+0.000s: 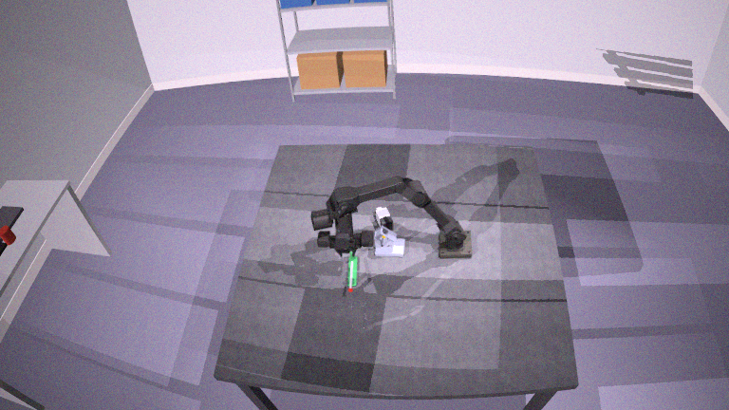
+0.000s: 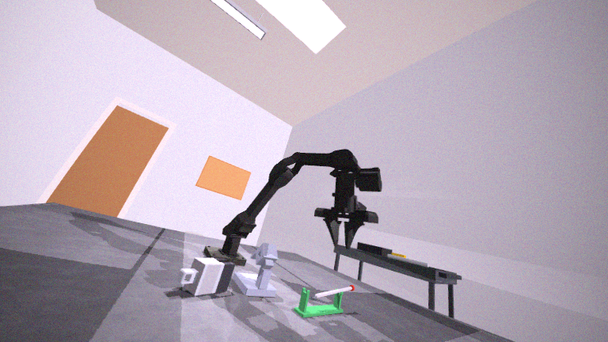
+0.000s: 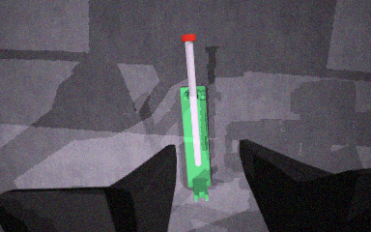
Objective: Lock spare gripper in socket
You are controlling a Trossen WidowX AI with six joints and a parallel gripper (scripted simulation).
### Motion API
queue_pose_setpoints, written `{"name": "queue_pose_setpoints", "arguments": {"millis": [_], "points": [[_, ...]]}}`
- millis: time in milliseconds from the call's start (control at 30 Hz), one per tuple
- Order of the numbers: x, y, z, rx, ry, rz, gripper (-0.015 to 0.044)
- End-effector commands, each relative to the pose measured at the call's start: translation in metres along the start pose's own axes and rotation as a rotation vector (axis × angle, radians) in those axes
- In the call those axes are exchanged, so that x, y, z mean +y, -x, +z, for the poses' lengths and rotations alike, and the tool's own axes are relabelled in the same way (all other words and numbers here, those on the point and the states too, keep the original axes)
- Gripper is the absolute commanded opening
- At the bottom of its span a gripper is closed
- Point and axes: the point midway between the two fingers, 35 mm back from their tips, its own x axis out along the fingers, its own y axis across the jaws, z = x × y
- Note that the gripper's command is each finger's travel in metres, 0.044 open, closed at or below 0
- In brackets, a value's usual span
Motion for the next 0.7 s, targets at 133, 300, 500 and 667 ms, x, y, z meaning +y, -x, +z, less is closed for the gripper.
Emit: {"name": "queue_pose_setpoints", "arguments": {"millis": [133, 300, 500, 667], "points": [[0.003, -0.062, -0.01, 0.013, 0.005, 0.017, 0.018], [0.004, -0.069, -0.011, 0.013, 0.005, 0.017, 0.018], [0.004, -0.078, -0.012, 0.013, 0.005, 0.016, 0.018], [0.003, -0.086, -0.013, 0.013, 0.005, 0.016, 0.018]]}}
